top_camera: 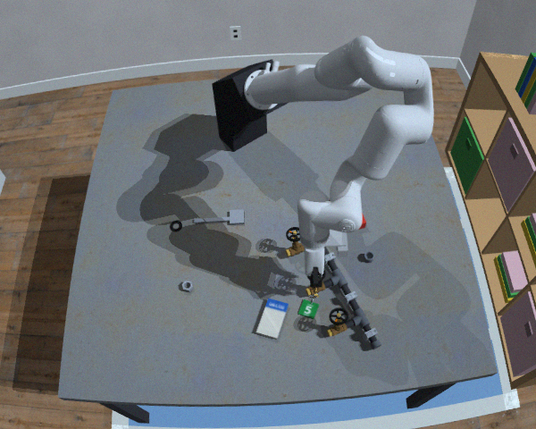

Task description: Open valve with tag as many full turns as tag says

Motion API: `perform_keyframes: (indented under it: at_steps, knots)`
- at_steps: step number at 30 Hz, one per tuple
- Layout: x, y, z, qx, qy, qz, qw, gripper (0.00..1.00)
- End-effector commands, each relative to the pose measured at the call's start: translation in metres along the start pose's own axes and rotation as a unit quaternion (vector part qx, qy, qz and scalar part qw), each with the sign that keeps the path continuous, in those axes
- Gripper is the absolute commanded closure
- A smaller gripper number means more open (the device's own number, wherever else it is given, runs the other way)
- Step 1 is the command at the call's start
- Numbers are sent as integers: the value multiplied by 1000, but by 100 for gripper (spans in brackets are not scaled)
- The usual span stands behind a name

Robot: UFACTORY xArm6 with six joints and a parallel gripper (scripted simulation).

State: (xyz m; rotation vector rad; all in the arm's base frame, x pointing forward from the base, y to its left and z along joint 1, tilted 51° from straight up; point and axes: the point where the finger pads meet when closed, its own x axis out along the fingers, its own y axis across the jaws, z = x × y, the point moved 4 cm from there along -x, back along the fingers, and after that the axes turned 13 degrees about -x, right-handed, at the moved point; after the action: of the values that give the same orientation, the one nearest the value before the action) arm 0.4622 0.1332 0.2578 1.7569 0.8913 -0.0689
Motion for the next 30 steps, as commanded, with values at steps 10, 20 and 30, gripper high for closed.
perform_keyframes:
  at_steps: [10, 20, 30]
  knots:
    - [0, 0, 0, -3, 0, 8, 1000, 0]
    - [0, 0, 0, -3, 0, 8, 1000, 0]
    - [0, 0, 0, -1, 0, 8, 1000, 0]
